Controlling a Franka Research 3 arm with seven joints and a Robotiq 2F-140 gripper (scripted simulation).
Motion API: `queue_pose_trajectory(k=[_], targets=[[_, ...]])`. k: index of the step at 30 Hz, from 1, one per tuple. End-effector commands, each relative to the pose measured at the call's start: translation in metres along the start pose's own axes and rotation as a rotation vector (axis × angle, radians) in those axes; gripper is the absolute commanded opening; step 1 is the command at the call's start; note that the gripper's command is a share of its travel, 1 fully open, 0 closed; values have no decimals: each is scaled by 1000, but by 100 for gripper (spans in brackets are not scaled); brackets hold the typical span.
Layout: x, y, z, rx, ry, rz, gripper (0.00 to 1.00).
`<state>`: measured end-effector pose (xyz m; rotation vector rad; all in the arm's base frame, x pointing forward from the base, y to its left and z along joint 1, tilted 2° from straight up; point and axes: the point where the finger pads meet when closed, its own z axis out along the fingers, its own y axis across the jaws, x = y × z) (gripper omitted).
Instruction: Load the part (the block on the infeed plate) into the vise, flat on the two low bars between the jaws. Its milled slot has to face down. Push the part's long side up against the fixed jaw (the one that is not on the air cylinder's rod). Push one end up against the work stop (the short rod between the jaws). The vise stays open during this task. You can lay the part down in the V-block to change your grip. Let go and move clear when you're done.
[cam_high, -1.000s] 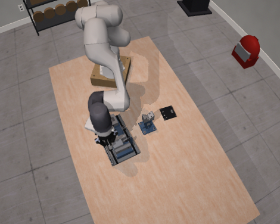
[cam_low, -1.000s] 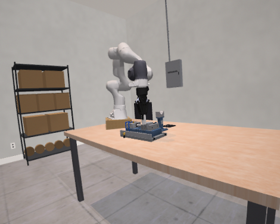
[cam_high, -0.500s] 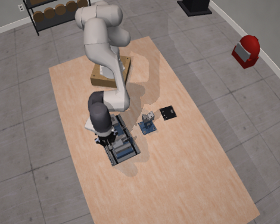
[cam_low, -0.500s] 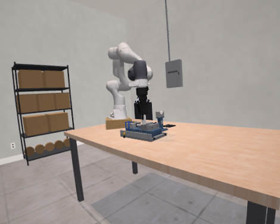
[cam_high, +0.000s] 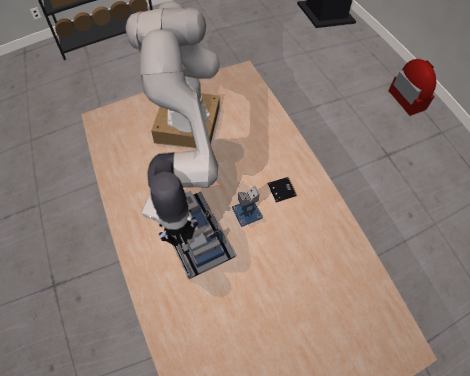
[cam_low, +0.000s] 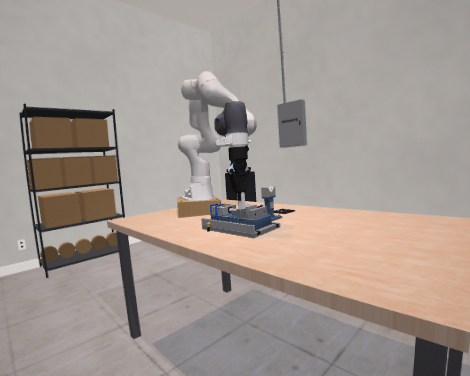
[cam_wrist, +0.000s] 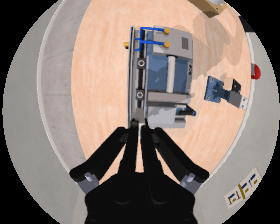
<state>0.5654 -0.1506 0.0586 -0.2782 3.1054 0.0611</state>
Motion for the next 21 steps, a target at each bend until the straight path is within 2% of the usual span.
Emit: queue_pose_trajectory(k=[1, 21], targets=[[1, -1, 1, 2, 1, 3, 0], [1, 1, 1, 2, 1, 3, 0]])
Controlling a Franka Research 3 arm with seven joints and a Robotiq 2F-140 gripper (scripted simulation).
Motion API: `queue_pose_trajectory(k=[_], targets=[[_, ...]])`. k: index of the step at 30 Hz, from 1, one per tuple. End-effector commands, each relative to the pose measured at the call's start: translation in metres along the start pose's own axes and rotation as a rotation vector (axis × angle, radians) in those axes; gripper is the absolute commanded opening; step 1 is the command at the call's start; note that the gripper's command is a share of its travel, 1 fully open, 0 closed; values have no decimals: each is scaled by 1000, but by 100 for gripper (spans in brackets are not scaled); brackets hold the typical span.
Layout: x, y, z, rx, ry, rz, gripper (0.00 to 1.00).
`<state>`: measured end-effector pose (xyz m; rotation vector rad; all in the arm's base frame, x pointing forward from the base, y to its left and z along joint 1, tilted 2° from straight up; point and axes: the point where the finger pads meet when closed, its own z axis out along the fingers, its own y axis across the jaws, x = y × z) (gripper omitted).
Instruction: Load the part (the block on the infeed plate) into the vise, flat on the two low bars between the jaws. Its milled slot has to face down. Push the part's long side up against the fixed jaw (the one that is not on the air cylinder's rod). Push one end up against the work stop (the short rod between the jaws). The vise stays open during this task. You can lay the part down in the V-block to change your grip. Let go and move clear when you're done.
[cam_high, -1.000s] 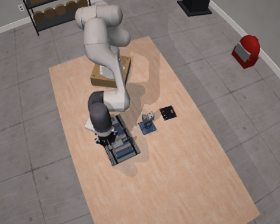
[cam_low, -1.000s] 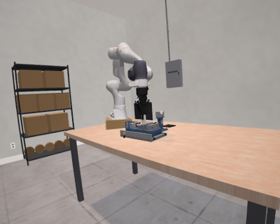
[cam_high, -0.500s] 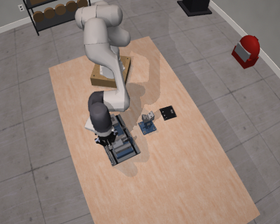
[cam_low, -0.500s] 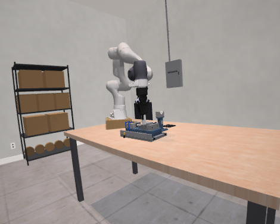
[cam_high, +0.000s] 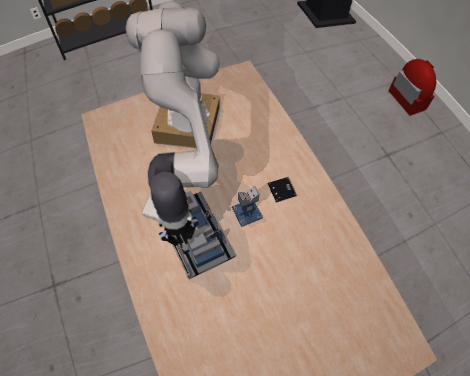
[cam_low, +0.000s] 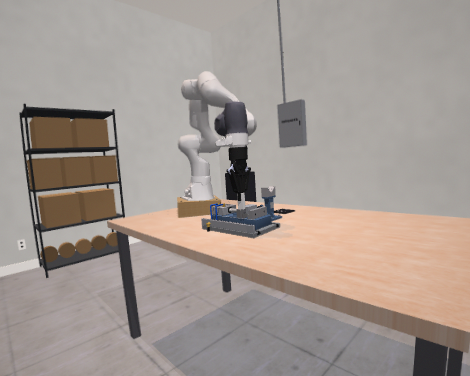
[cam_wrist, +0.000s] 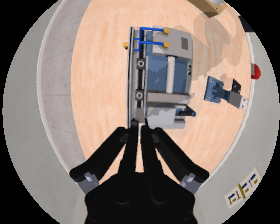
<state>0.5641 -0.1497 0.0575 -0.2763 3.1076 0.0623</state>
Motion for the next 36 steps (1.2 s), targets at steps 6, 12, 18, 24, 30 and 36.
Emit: queue_pose_trajectory(k=[6, 12, 18, 24, 30, 36], targets=[[0, 1, 0, 3, -1, 2, 0], [0, 2, 0, 3, -1, 2, 0], [0, 3, 0, 3, -1, 2, 0], [0, 4, 0, 3, -1, 2, 0], [0, 6, 0, 3, -1, 2, 0], [0, 8, 0, 3, -1, 2, 0]])
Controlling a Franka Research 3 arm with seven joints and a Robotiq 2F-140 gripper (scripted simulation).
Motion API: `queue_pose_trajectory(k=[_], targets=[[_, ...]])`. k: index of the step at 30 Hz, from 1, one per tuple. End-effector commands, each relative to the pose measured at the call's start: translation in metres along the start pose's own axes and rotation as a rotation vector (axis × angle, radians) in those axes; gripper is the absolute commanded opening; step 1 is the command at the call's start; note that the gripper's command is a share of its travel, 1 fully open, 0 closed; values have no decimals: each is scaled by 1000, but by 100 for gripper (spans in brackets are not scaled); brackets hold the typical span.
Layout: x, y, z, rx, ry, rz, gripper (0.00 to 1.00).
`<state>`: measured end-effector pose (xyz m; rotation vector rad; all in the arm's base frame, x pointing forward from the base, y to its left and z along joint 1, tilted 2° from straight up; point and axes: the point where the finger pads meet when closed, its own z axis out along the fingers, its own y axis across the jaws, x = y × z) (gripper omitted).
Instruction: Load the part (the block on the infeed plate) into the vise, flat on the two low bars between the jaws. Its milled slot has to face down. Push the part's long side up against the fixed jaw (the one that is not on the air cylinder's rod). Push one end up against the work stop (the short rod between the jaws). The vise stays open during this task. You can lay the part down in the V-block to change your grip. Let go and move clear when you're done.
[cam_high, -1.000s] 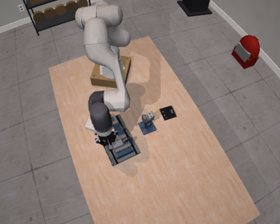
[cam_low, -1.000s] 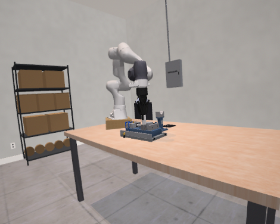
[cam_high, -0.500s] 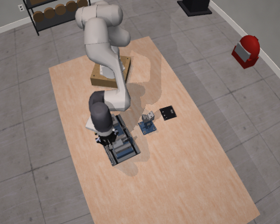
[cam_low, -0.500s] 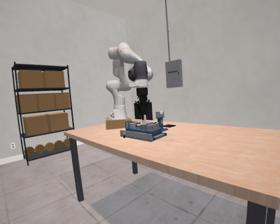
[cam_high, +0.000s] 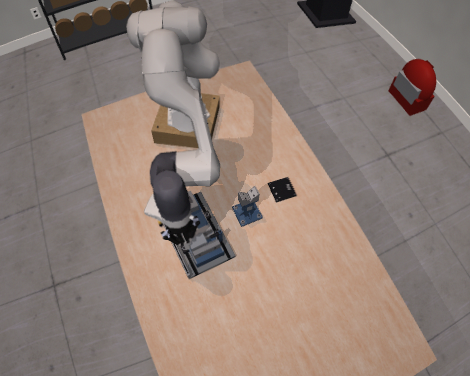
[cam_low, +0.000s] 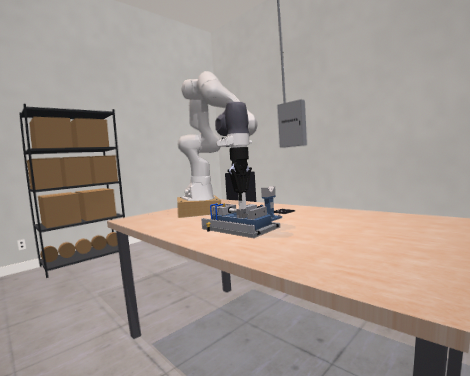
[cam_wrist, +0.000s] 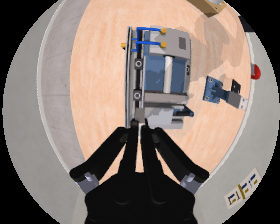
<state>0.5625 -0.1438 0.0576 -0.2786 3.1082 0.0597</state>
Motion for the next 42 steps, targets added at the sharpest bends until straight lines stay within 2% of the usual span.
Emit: queue_pose_trajectory(k=[1, 42], targets=[[-1, 2, 0, 1, -2, 3, 0], [-1, 13, 0, 1, -2, 3, 0]])
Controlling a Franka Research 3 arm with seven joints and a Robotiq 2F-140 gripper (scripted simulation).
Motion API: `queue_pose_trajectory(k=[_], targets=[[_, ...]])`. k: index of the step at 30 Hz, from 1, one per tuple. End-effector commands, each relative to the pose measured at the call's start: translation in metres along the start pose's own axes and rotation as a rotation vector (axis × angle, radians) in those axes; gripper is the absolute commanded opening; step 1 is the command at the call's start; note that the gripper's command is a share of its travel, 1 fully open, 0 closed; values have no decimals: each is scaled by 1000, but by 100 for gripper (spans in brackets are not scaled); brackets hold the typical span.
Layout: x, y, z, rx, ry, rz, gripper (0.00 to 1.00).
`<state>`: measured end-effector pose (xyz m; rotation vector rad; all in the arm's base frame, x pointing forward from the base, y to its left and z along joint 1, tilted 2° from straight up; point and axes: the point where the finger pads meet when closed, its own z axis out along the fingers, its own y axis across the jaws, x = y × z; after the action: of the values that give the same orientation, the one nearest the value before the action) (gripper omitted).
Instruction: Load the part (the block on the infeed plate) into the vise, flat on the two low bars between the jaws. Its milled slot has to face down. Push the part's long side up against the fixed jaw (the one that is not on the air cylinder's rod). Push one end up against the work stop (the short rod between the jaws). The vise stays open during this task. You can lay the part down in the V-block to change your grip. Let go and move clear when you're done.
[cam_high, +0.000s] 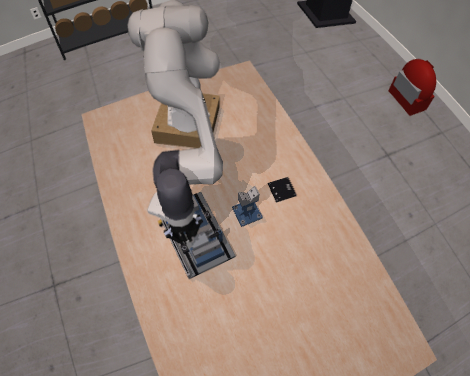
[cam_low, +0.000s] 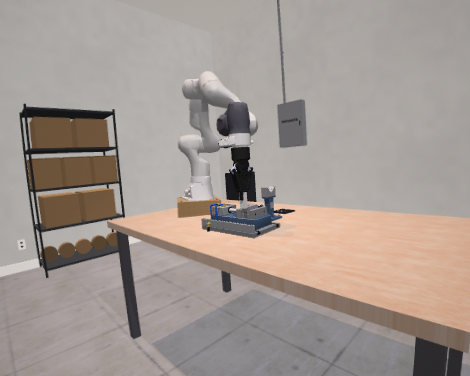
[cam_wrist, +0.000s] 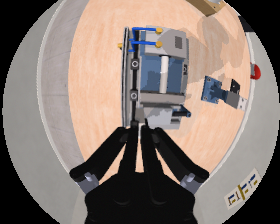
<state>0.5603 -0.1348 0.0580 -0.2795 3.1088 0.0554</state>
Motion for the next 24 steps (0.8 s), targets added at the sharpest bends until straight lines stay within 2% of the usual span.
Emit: queue_pose_trajectory(k=[1, 24], targets=[[-1, 4, 0, -1, -3, 4, 0], [-1, 9, 0, -1, -3, 4, 0]])
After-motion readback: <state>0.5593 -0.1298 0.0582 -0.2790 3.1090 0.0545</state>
